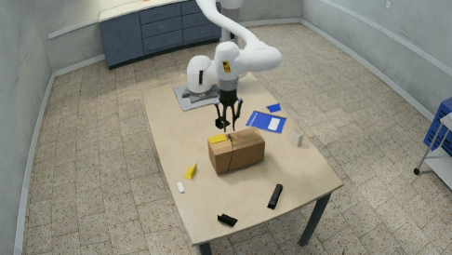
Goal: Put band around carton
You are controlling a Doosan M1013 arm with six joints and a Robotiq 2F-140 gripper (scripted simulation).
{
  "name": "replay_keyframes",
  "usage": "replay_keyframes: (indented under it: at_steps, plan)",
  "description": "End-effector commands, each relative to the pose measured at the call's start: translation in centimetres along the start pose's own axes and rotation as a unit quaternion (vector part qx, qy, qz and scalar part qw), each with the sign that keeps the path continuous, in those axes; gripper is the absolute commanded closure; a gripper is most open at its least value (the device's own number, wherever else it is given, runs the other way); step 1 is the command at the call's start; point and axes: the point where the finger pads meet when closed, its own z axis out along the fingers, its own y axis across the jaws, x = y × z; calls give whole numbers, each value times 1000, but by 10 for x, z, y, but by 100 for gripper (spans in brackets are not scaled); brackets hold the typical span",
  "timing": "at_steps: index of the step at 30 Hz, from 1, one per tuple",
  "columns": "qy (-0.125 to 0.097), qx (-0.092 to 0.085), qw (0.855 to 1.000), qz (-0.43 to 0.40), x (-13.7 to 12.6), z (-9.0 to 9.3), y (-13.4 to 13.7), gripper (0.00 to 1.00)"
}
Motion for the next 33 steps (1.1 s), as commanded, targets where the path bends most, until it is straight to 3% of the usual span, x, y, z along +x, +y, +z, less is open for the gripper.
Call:
replay_keyframes:
  at_steps: [1, 33]
  plan:
    - [-1, 0, 1000, 0, 0, -1, 0, 82]
    - [-1, 0, 1000, 0, -1, 6, 0, 82]
